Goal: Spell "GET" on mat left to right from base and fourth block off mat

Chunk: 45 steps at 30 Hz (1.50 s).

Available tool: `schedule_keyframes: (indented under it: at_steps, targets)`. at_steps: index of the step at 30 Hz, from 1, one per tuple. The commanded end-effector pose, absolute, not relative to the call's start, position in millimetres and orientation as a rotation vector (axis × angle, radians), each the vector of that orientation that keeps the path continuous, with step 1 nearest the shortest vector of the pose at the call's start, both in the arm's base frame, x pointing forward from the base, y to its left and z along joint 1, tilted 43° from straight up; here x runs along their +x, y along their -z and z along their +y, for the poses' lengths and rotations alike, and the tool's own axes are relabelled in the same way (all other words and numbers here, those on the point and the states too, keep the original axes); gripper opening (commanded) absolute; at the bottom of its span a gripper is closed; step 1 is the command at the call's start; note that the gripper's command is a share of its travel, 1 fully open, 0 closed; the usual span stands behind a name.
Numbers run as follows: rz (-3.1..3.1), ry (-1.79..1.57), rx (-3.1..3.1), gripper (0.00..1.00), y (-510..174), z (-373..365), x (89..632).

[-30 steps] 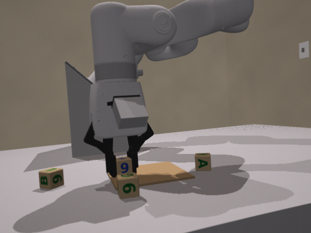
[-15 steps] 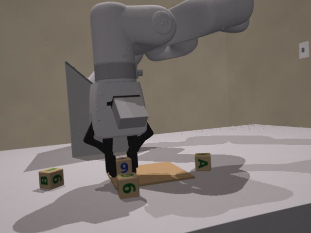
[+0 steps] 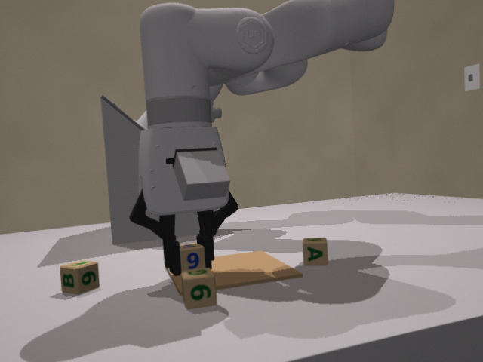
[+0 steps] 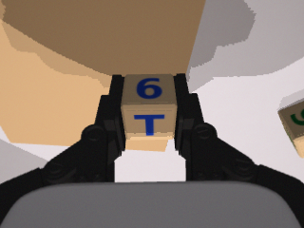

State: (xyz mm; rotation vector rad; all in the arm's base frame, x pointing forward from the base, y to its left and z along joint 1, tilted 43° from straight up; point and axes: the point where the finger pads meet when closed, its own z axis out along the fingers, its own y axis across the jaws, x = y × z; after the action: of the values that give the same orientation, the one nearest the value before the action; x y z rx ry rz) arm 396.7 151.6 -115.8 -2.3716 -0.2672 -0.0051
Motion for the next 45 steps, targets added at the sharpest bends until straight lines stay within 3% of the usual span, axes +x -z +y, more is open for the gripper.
schedule_keyframes:
  at_steps: [1,45]
  targets:
    - [-0.265,0.01,-2.374,0.27,115.2,149.9,398.2]
    - [-0.265,0.01,-2.374,0.27,117.9,152.4,397.9]
